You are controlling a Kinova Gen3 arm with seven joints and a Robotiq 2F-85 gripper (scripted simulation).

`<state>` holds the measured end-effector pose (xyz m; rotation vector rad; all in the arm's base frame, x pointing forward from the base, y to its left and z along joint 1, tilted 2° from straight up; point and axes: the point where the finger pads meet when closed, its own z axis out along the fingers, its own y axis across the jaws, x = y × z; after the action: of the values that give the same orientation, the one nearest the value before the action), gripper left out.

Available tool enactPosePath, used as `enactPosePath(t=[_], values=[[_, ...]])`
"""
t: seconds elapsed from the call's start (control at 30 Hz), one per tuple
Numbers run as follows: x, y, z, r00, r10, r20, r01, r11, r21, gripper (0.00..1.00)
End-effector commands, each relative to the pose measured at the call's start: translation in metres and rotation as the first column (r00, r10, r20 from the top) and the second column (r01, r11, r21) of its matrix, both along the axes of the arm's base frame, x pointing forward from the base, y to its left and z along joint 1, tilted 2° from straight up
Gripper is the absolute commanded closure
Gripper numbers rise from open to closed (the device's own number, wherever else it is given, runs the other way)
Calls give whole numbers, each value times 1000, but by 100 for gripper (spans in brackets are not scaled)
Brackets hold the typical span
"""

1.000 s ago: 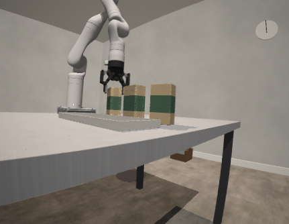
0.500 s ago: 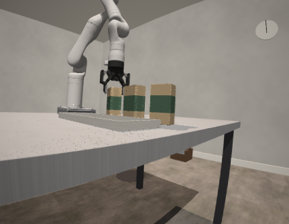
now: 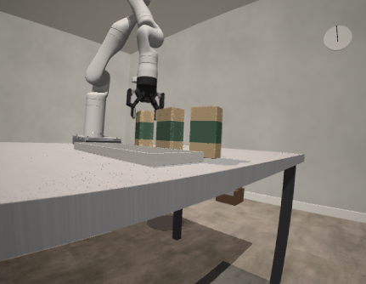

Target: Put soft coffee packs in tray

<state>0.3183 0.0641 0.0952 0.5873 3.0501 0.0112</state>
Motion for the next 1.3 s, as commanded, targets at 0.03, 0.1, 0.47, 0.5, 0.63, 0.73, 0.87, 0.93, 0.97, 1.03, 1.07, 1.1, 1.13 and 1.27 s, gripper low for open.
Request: enactPosePath(t=[0.03, 0.1, 0.47, 0.5, 0.63, 0.73, 0.87, 0.93, 0.97, 1.03, 1.07, 1.1, 1.13, 1.27], values=[[0, 0, 0, 1000, 0, 1, 0, 1000, 1, 73], [0, 0, 0, 1000, 0, 1, 0, 1000, 1, 73], [0, 0, 0, 1000, 0, 1, 0, 1000, 1, 73], [0, 0, 0, 1000, 0, 1, 0, 1000, 1, 73], [0, 0, 0, 1000, 0, 1, 0, 1000, 1, 73], [0, 0, 0, 1000, 0, 1, 0, 1000, 1, 73], [0, 0, 0, 1000, 0, 1, 0, 1000, 1, 73], [0, 0, 0, 1000, 0, 1, 0, 1000, 1, 73], [0, 0, 0, 1000, 0, 1, 0, 1000, 1, 73], [0, 0, 0, 1000, 0, 1, 0, 1000, 1, 73], [0, 0, 0, 1000, 0, 1, 0, 1000, 1, 73], [0, 0, 0, 1000, 0, 1, 0, 1000, 1, 73], [0, 0, 0, 1000, 0, 1, 0, 1000, 1, 73], [0, 0, 0, 1000, 0, 1, 0, 1000, 1, 73]])
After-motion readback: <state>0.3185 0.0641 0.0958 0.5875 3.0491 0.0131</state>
